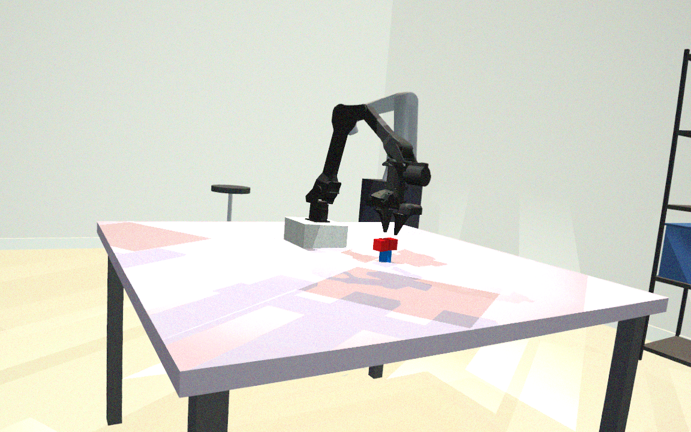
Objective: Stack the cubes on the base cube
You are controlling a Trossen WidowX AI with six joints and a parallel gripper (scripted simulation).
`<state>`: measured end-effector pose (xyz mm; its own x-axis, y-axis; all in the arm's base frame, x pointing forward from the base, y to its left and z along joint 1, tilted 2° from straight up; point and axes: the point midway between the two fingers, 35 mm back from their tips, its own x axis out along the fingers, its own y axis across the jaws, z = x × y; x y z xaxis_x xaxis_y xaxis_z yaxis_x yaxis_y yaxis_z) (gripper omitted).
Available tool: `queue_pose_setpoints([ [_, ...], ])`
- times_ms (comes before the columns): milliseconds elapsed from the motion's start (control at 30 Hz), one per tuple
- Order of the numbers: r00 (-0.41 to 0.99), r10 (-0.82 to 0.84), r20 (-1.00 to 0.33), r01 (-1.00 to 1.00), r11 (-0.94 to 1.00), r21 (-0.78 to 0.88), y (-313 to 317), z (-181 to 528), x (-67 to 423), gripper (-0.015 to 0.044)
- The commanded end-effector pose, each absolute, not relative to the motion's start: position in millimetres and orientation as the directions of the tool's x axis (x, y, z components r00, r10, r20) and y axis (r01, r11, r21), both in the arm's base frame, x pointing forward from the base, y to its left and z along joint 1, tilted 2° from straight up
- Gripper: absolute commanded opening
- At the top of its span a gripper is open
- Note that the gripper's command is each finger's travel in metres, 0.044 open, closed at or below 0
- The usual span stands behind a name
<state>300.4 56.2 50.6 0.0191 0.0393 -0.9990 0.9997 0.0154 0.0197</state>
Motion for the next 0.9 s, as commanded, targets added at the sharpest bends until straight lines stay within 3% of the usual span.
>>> queue_pose_setpoints([
  [0,0.029,0.041,-0.999,0.999,0.018,0.030,56,59,302,0.0205],
  [867,0.029,0.041,-0.999,0.999,0.018,0.030,55,85,302,0.0205],
])
